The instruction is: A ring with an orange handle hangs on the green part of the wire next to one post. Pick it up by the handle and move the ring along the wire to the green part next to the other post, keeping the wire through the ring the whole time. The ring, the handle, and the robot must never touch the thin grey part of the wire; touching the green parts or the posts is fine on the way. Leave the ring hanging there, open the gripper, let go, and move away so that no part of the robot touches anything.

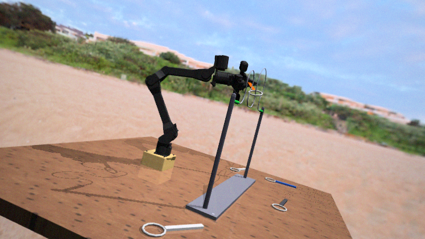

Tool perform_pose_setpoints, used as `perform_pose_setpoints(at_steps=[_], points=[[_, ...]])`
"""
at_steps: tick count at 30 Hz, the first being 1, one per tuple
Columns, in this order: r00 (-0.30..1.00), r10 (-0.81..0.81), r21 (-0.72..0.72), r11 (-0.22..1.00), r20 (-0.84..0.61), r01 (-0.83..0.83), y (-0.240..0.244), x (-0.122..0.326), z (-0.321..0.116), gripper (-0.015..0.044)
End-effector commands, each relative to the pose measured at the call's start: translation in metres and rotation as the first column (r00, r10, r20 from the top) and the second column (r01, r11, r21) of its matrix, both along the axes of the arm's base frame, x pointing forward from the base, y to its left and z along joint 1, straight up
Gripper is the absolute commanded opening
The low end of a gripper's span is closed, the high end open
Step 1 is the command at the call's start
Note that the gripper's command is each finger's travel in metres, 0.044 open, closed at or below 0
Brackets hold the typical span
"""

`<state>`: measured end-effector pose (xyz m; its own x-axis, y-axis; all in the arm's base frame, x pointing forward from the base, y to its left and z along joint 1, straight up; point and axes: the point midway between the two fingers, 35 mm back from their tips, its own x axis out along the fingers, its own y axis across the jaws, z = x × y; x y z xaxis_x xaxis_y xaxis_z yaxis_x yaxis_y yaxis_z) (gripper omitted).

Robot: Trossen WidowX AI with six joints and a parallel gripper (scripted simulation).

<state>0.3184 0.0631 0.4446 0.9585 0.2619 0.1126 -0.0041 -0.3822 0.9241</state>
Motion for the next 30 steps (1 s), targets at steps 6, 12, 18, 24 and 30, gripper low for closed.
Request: perform_pose_setpoints(at_steps=[6, 12, 18, 24, 30], points=[[1.0, 0.004, -0.014, 1.0, -0.005, -0.004, -0.003, -0.0008, 0.006, -0.015], [1.0, 0.003, -0.063, 0.998, -0.018, -0.004, -0.003, -0.0008, 0.0059, -0.015], [0.999, 0.0, -0.126, 0.992, -0.033, -0.004, -0.0024, -0.0006, 0.0041, -0.015], [0.999, -0.004, -0.195, 0.981, -0.05, -0.006, -0.0017, -0.0004, 0.0015, -0.015], [0.998, -0.009, -0.264, 0.964, -0.068, -0.009, -0.0011, -0.0002, -0.0014, -0.015]])
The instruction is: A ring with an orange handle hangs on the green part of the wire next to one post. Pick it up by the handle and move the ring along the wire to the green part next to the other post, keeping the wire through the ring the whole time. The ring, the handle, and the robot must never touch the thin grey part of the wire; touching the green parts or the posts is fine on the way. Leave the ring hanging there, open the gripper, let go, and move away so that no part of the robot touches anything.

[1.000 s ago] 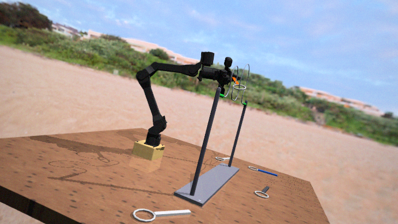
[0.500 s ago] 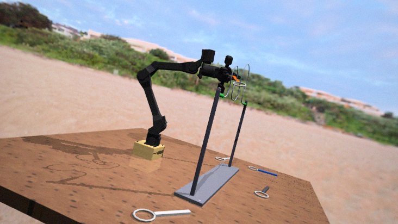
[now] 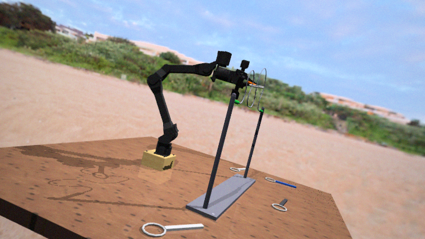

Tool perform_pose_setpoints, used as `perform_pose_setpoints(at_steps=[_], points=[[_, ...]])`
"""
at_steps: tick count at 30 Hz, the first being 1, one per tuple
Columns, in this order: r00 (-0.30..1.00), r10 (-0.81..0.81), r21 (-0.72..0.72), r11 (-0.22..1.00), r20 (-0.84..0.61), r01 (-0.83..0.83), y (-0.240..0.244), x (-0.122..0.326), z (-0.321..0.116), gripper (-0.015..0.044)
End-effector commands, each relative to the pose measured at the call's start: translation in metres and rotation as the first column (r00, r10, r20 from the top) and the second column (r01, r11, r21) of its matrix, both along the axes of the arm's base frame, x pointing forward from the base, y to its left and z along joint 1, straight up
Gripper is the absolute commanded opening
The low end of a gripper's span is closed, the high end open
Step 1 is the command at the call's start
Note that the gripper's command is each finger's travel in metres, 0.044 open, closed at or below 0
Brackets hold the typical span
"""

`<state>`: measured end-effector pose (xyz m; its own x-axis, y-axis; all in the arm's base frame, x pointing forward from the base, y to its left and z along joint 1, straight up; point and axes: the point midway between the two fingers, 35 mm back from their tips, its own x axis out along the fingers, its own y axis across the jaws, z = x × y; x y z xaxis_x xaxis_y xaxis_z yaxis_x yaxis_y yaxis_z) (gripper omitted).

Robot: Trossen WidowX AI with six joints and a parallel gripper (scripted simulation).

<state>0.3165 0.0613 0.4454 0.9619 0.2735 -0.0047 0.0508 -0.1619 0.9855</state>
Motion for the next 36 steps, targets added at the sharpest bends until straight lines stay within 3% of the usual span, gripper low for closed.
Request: perform_pose_setpoints(at_steps=[1, 36], points=[[1.0, 0.0, -0.05, 0.999, -0.014, -0.001, 0.001, 0.002, -0.003, -0.015], [0.993, -0.035, -0.455, 0.89, -0.113, -0.021, 0.0, 0.002, -0.02, -0.015]])
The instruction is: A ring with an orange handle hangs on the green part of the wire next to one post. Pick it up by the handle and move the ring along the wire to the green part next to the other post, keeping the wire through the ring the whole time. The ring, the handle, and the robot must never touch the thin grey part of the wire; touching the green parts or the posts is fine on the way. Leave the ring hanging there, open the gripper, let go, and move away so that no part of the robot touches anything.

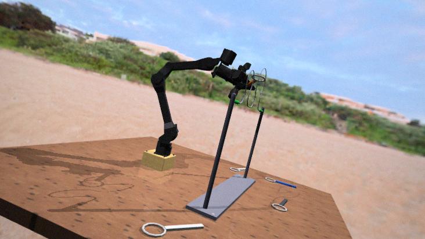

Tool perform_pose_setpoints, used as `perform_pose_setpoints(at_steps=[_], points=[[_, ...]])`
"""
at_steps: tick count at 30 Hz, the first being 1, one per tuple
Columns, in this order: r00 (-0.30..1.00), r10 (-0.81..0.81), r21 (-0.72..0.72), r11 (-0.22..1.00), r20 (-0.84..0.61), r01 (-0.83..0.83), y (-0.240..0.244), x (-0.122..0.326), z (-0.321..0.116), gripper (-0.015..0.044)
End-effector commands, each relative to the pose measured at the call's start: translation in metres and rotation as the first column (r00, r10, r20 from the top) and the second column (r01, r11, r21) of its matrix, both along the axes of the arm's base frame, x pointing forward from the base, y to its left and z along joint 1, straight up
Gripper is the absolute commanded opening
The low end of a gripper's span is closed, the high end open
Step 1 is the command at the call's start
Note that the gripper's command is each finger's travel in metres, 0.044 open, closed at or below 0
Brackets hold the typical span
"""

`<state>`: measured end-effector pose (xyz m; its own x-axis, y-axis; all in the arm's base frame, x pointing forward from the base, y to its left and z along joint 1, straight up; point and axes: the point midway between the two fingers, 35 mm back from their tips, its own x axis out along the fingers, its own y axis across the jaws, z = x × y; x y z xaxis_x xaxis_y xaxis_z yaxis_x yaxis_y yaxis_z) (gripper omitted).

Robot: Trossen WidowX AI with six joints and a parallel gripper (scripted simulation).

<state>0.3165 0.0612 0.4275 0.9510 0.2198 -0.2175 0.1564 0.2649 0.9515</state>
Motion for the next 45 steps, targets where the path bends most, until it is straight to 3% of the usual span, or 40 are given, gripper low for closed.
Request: perform_pose_setpoints(at_steps=[1, 45], points=[[1.0, -0.004, -0.052, 0.999, -0.015, 0.003, 0.0, 0.002, -0.003, -0.015], [0.99, -0.055, -0.551, 0.834, -0.132, -0.027, -0.012, -0.001, -0.022, -0.015]])
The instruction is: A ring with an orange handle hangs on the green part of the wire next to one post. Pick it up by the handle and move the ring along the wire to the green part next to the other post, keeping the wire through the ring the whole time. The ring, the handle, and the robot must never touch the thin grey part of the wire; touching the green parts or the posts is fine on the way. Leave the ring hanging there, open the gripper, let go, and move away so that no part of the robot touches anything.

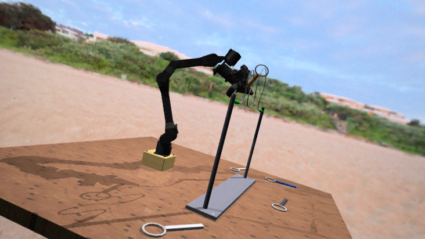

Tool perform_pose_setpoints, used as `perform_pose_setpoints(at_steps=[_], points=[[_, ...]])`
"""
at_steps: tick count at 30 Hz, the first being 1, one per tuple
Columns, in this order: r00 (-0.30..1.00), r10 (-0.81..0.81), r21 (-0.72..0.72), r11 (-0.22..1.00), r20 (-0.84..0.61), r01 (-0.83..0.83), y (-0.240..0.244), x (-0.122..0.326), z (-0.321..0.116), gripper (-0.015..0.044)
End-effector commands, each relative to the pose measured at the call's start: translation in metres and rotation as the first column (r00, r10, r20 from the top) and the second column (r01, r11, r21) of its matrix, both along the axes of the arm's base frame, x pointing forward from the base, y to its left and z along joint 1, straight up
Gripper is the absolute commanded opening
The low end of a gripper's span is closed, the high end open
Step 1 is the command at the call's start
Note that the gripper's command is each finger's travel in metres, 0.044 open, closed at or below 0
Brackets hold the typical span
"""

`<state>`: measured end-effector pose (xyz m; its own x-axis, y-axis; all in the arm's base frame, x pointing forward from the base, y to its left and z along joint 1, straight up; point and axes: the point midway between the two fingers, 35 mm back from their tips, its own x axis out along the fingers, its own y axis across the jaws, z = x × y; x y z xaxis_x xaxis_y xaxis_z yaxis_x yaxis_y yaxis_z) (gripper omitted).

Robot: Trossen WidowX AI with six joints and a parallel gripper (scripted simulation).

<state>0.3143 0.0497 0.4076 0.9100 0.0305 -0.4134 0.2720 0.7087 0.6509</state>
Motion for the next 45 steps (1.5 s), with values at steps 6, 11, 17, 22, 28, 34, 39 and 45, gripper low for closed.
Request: perform_pose_setpoints(at_steps=[6, 11, 17, 22, 28, 34, 39, 45], points=[[1.0, -0.005, -0.114, 0.994, -0.03, 0.002, -0.003, 0.001, -0.004, -0.015], [0.999, -0.009, -0.173, 0.985, -0.044, 0.001, -0.005, 0.0, -0.006, -0.015], [0.998, -0.015, -0.244, 0.97, -0.061, -0.001, -0.008, 0.0, -0.007, -0.015], [0.997, -0.02, -0.303, 0.953, -0.074, -0.003, -0.01, -0.001, -0.008, -0.015], [0.996, -0.028, -0.371, 0.929, -0.09, -0.008, -0.013, -0.001, -0.01, -0.015], [0.994, -0.036, -0.437, 0.899, -0.105, -0.013, -0.016, -0.002, -0.011, -0.015], [0.992, -0.044, -0.49, 0.871, -0.117, -0.019, -0.018, -0.003, -0.012, -0.015], [0.99, -0.055, -0.552, 0.833, -0.13, -0.027, -0.021, -0.003, -0.012, -0.015]])
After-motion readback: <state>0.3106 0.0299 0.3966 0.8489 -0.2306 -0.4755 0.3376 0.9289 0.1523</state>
